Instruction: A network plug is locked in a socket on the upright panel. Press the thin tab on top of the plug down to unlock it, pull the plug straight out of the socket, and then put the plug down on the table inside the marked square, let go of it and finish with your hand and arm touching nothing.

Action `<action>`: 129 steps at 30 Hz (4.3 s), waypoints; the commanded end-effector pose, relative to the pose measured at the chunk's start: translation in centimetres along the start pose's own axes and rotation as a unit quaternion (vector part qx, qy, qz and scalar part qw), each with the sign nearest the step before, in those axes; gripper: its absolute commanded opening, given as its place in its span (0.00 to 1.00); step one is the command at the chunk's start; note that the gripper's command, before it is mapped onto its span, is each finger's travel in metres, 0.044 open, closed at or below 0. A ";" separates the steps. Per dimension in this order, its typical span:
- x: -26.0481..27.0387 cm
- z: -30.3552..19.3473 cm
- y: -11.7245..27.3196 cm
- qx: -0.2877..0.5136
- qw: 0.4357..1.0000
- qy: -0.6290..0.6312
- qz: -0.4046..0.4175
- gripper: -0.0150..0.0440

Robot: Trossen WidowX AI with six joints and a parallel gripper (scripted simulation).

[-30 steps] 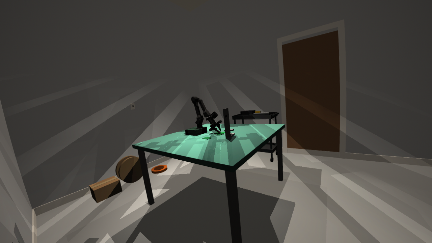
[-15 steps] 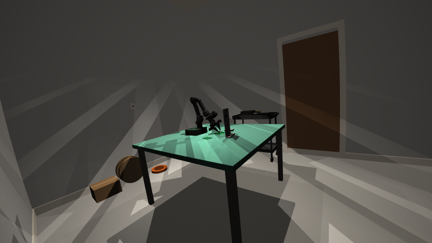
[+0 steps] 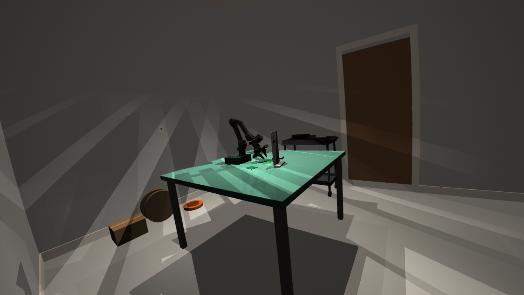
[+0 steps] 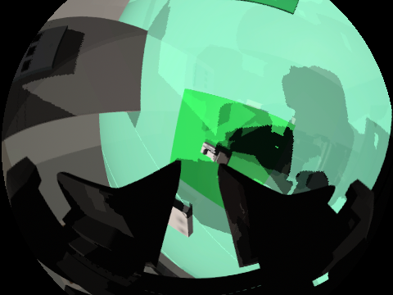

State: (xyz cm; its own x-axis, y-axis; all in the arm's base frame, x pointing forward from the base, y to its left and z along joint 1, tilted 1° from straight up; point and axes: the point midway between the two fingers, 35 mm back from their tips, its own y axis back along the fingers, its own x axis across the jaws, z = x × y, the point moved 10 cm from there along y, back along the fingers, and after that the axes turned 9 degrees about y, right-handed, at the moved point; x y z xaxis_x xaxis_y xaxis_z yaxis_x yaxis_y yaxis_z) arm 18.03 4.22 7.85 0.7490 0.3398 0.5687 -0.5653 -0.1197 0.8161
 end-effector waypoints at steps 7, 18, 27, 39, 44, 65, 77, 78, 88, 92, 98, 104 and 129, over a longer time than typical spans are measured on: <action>0.0 0.0 0.6 0.000 1.000 0.000 0.000 0.52; 0.8 0.1 1.5 0.000 1.000 0.000 0.000 0.52; 1.7 0.2 2.4 0.000 1.000 0.000 0.000 0.52; 2.7 0.4 3.8 0.000 1.000 0.000 0.000 0.52; 3.0 0.4 4.4 0.000 1.000 0.000 0.000 0.52; 4.2 0.6 7.4 0.001 1.000 0.000 0.000 0.52; 5.3 0.8 8.6 0.002 1.000 0.009 0.001 0.52; 5.5 0.9 8.8 0.002 1.000 0.010 0.001 0.52; 7.4 1.2 11.3 0.002 1.000 0.008 0.001 0.52; 8.1 1.3 12.3 0.002 1.000 0.006 0.001 0.52; 9.0 1.4 13.9 0.001 1.000 0.004 0.000 0.52; 9.8 1.5 15.6 0.001 1.000 0.002 0.000 0.52; 10.2 1.6 16.5 0.001 1.000 0.000 0.000 1.00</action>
State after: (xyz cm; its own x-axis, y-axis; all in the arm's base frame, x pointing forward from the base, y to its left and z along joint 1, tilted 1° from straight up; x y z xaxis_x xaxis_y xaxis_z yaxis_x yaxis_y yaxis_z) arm 16.90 4.24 27.31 0.7466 0.3433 0.5699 -0.5648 -0.1255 0.8156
